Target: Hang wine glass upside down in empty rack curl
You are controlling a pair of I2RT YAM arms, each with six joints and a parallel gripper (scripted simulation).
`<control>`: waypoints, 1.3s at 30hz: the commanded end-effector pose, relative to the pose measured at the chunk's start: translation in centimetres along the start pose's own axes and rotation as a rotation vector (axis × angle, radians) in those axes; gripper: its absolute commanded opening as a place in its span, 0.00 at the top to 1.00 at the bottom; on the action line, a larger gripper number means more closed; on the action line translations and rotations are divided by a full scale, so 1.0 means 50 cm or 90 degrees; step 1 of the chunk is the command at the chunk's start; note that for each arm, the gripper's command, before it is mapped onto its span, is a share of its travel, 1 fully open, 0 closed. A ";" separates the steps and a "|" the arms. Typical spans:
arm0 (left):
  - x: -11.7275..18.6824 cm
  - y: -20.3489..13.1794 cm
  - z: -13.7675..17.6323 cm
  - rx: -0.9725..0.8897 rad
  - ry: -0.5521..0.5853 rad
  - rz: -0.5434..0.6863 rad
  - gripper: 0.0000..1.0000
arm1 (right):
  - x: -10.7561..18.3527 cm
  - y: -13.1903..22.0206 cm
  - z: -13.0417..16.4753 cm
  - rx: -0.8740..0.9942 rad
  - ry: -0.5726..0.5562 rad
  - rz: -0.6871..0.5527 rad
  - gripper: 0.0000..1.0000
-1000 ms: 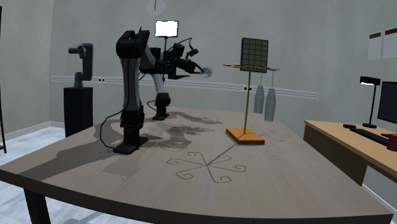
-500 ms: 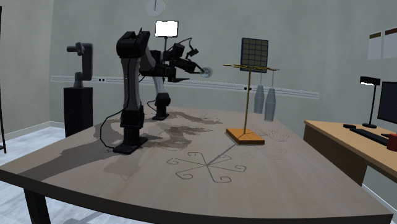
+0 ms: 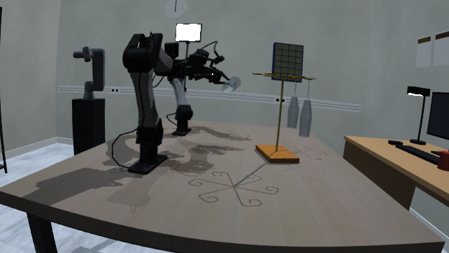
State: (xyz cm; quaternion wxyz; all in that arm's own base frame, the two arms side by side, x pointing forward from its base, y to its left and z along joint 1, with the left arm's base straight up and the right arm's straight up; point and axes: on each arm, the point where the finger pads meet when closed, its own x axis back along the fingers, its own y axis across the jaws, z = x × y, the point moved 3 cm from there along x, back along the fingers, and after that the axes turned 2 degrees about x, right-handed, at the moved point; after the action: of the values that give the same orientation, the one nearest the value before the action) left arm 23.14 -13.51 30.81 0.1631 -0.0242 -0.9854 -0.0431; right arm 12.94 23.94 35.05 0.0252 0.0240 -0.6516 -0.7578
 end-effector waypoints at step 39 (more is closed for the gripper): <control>-0.012 -0.194 -0.176 -0.492 -0.249 0.115 1.00 | -0.319 0.165 -0.185 0.682 -0.012 -0.087 0.38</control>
State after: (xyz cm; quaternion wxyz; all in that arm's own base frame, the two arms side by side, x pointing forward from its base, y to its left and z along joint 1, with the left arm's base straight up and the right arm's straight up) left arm 25.61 -22.28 34.45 0.0289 -0.1696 -0.9057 -0.3873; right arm 28.94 15.47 40.48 -0.0493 0.0389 -0.9235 -0.3785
